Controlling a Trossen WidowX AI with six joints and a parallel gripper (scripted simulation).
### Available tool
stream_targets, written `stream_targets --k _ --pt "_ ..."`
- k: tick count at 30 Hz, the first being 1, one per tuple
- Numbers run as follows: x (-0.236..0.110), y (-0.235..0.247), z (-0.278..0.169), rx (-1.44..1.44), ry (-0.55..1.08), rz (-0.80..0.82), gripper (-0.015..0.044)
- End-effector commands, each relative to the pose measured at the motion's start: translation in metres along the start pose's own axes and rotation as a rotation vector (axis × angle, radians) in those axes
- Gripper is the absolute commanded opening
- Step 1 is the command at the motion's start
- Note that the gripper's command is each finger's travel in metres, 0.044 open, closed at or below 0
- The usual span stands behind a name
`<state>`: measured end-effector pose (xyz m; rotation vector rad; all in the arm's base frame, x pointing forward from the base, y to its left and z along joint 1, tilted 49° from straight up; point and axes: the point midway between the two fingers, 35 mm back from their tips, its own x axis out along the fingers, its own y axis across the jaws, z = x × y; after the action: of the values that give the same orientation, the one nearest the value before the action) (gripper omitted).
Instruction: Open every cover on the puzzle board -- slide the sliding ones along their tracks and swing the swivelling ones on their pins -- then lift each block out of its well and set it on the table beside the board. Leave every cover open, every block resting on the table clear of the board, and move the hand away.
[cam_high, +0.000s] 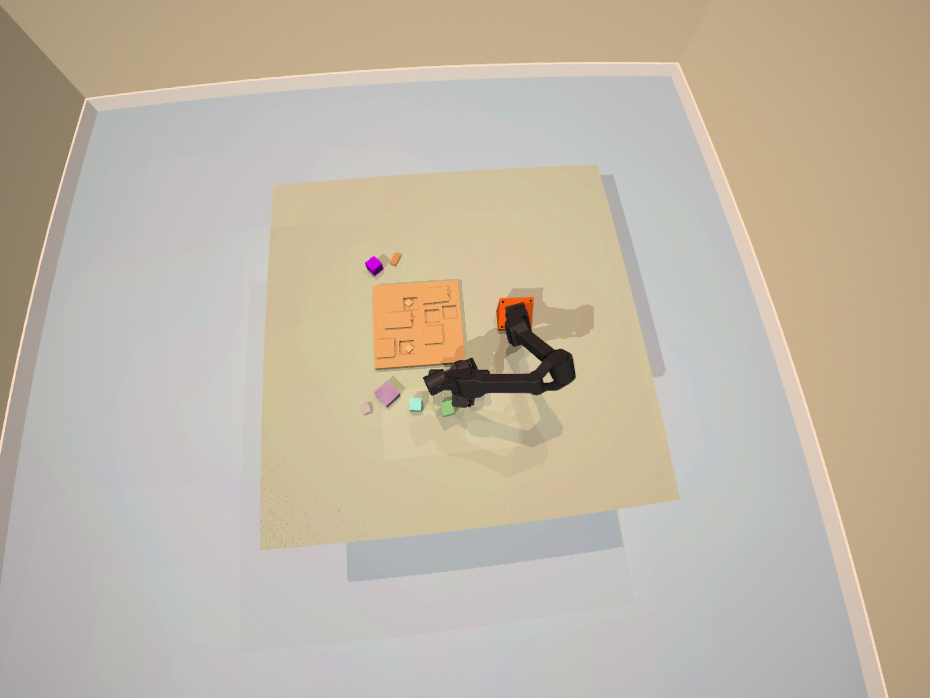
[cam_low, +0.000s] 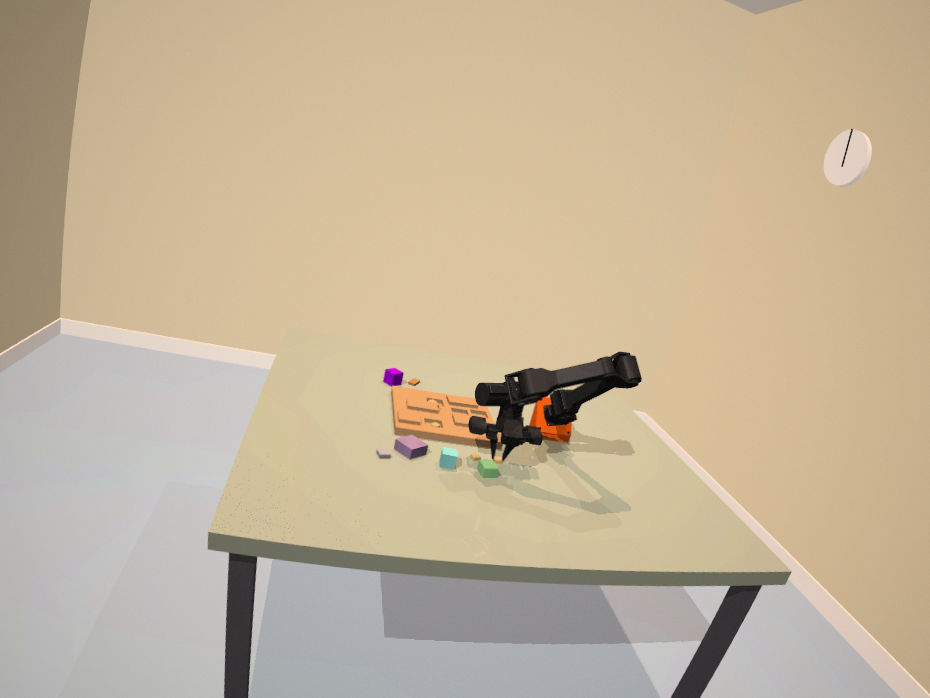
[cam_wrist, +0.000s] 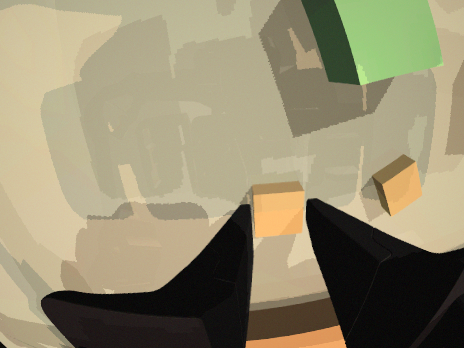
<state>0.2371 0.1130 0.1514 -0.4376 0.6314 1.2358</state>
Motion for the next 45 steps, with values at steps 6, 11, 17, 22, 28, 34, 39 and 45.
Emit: stream_targets --k 6,11,17,22,28,34,39,45 --pt "0.0 0.0 0.0 -0.002 0.0 0.0 0.0316" --pt "-0.002 -0.001 0.0 -0.002 0.001 0.0 0.044" --pt "-0.02 -0.003 -0.002 -0.002 0.01 0.0 0.044" --pt "-0.036 -0.003 -0.003 -0.001 0.014 0.0 0.044" --pt "-0.055 -0.002 -0.003 0.001 0.014 0.0 0.044" --pt "-0.073 0.0 -0.001 0.004 0.008 0.0 0.044" --pt "-0.076 -0.007 -0.004 0.037 0.01 -0.002 0.0361" --pt "-0.079 -0.036 -0.017 0.172 0.022 -0.013 0.0204"
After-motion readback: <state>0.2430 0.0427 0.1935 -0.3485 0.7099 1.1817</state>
